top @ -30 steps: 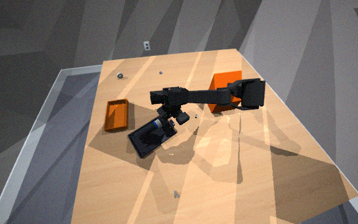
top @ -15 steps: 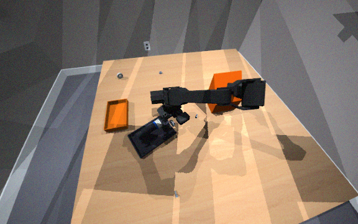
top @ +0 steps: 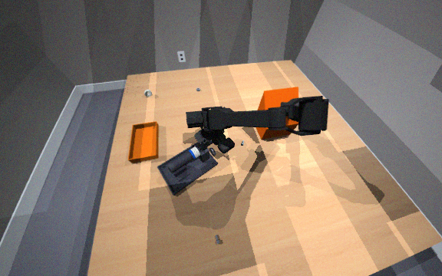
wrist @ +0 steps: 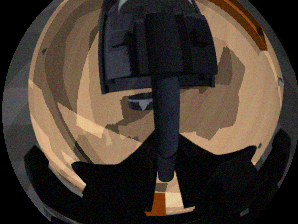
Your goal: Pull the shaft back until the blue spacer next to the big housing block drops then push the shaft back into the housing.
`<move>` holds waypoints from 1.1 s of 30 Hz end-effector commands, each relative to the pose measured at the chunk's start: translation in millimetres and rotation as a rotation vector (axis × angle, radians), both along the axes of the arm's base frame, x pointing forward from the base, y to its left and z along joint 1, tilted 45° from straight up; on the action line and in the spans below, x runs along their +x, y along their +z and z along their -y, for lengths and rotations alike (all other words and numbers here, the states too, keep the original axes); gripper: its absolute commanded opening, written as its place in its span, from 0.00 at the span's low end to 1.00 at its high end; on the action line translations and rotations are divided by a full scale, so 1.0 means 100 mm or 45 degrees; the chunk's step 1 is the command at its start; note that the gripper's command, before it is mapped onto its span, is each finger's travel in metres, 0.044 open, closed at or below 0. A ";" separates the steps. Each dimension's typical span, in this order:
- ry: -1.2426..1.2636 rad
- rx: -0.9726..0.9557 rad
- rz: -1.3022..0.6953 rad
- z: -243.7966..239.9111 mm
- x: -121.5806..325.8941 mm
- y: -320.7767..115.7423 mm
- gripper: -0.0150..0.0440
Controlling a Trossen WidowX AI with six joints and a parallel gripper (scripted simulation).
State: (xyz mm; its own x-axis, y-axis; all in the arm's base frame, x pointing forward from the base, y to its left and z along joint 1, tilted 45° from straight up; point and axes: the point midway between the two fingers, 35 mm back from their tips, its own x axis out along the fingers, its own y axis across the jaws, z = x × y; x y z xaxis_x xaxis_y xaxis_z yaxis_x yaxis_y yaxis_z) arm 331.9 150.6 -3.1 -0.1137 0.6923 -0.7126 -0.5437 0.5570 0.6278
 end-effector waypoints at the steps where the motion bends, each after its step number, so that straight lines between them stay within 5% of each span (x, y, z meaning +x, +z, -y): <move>1: 0.003 0.000 0.003 0.00 -0.01 0.00 0.25; 33: 0.003 0.000 0.002 0.02 -0.04 -0.02 0.25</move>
